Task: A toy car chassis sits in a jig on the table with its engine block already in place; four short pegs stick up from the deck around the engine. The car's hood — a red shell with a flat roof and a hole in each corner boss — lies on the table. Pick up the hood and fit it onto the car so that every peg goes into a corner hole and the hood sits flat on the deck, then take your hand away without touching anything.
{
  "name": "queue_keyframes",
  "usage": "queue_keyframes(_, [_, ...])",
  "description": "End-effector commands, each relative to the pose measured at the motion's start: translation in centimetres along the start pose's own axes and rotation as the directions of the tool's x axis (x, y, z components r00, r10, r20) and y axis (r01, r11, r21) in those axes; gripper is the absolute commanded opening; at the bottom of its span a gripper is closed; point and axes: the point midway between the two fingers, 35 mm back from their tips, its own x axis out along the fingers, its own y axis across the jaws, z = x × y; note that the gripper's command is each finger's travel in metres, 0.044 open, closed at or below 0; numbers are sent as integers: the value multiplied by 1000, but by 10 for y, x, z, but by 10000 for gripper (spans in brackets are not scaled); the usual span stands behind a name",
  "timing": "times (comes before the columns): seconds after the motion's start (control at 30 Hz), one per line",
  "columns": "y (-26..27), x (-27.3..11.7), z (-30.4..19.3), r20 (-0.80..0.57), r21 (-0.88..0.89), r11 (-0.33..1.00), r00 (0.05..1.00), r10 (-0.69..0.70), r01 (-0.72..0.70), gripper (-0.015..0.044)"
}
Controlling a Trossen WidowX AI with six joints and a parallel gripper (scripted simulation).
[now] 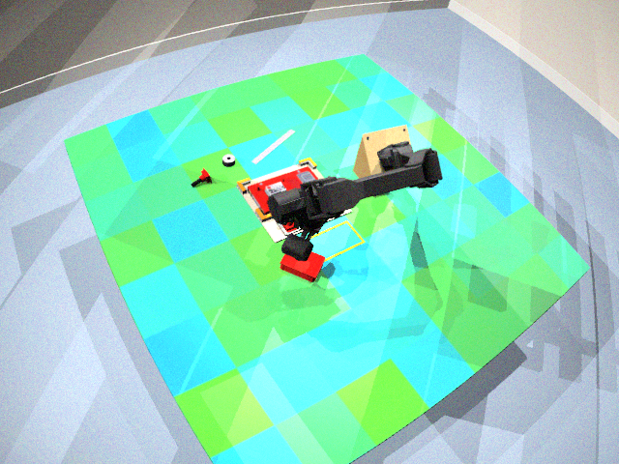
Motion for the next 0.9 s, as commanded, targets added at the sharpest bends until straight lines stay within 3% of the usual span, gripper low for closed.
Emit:
queue_keyframes(0.0, [1,5,-1,-5,4,1000,1000,1,-1,440])
queue_keyframes(0.87, [0,28,-1,-6,4,1000,1000,1,-1,440])
